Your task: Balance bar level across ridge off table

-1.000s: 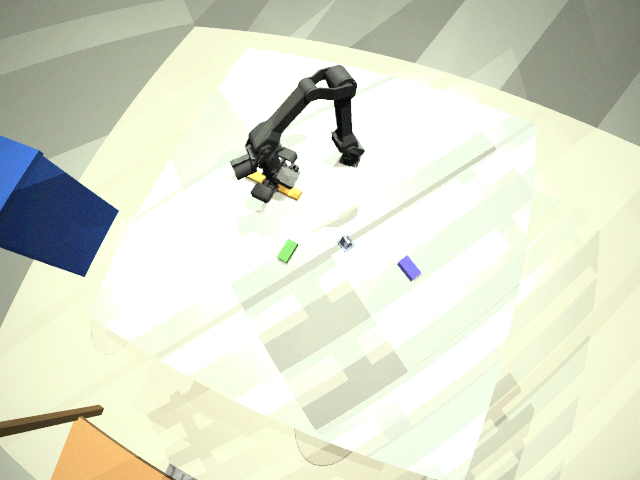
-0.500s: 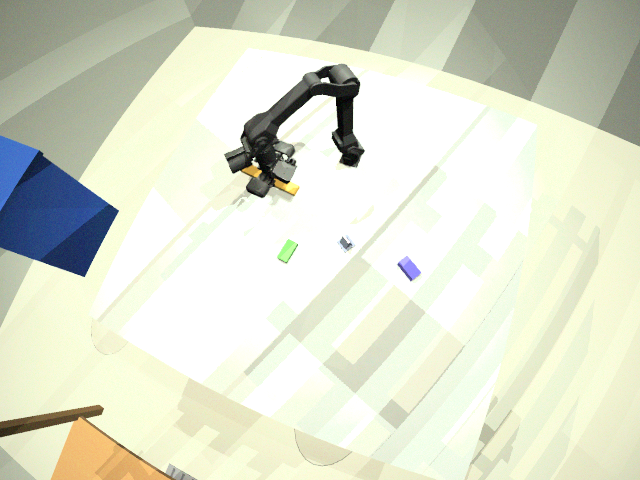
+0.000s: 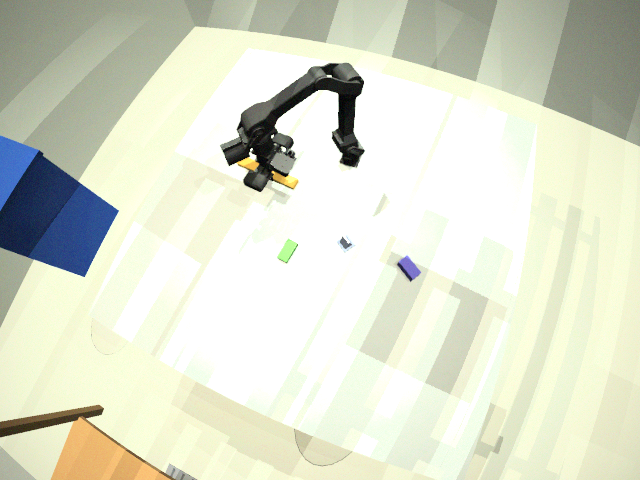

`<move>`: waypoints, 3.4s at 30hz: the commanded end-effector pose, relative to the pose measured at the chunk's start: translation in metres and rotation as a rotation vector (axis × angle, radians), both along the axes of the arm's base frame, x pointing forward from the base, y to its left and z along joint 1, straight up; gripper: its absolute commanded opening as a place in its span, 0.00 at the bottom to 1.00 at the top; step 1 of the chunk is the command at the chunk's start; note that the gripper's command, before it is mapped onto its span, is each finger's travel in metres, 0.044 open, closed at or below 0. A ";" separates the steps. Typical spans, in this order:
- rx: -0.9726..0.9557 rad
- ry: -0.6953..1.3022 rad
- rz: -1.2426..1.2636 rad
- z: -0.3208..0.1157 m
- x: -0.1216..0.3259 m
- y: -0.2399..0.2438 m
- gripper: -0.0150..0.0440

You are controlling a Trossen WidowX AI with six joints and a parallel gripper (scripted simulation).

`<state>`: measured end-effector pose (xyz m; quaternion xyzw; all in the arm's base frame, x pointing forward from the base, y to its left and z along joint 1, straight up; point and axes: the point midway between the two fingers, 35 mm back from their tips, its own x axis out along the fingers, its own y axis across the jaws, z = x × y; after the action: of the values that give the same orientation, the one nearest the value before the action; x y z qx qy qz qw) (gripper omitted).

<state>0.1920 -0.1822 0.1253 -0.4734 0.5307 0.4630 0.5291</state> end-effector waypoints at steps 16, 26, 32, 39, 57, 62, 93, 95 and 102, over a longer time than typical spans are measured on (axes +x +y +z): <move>-0.004 -0.011 0.165 0.012 0.035 0.031 0.25; -0.003 -0.011 0.286 0.013 0.057 0.058 0.25; -0.003 -0.012 0.360 0.013 0.069 0.076 0.25; -0.002 -0.012 0.446 0.014 0.081 0.098 0.25; -0.001 -0.013 0.670 0.014 0.100 0.163 0.25; -0.001 -0.013 0.732 0.015 0.102 0.182 0.25; 0.002 -0.014 1.095 0.014 0.082 0.288 0.25; 0.002 -0.014 1.095 0.012 0.082 0.288 0.25; 0.002 -0.014 1.097 0.001 0.082 0.290 0.25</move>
<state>0.2739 0.1067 0.1308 -0.6838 0.2021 0.6680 0.2130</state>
